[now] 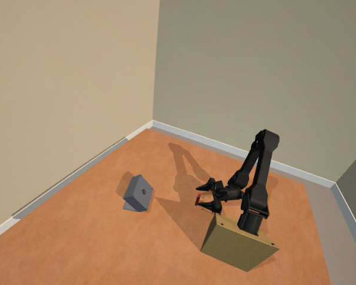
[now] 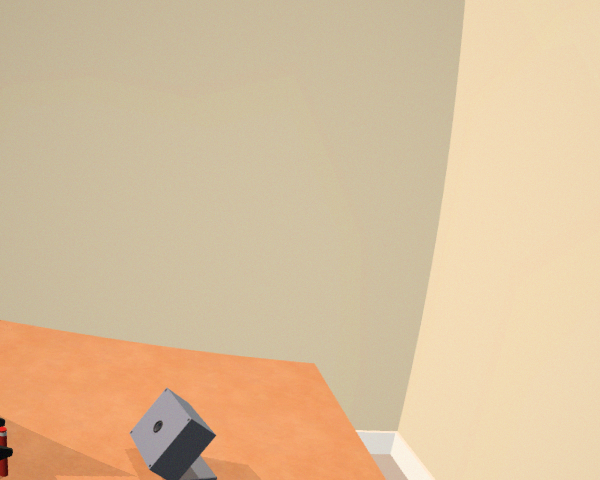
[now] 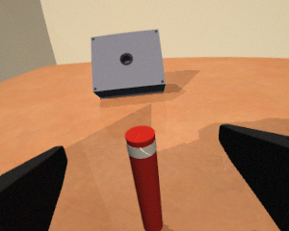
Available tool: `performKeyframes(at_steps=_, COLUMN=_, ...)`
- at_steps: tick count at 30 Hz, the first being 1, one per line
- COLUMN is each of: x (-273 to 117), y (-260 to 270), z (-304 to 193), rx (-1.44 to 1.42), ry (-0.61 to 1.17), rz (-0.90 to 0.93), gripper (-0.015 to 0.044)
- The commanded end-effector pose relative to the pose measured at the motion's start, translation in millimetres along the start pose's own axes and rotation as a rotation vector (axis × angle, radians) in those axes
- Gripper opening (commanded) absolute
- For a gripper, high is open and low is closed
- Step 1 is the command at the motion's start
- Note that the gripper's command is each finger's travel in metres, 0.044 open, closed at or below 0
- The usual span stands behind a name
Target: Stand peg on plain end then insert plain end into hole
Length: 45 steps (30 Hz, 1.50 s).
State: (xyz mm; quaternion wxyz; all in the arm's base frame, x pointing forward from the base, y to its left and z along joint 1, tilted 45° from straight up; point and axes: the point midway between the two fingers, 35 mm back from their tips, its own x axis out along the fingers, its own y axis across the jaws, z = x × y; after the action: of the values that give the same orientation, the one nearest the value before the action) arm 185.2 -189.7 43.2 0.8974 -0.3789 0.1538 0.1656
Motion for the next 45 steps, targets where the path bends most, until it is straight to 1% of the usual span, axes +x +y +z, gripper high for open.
performKeyframes(at_steps=1, x=0, y=0, z=1, rx=0.001, ry=0.001, rz=0.001, gripper=0.0440)
performKeyframes(at_steps=3, x=-1, y=-5, z=12, rx=0.001, ry=0.002, rz=0.004, gripper=0.0440)
performKeyframes(at_steps=11, x=-10, y=-17, z=80, rx=-0.003, ry=0.009, rz=0.012, gripper=0.0440)
performKeyframes(at_steps=19, x=-20, y=-5, z=142, rx=-0.003, ry=0.003, rz=0.003, gripper=0.0440)
performKeyframes(at_steps=22, x=-23, y=1, z=158, rx=-0.002, ry=-0.001, rz=-0.002, gripper=0.0440)
performKeyframes(at_steps=26, x=-22, y=3, z=157, rx=0.011, ry=0.011, rz=0.010, gripper=0.0440)
performKeyframes(at_steps=29, x=-16, y=8, z=149, rx=0.065, ry=0.070, rz=0.065, gripper=0.0440)
performKeyframes(at_steps=36, x=-6, y=20, z=131, rx=0.178, ry=0.235, rz=0.189, gripper=0.0440)
performKeyframes(at_steps=45, x=2, y=35, z=108, rx=0.275, ry=0.490, rz=0.312, gripper=0.0440)
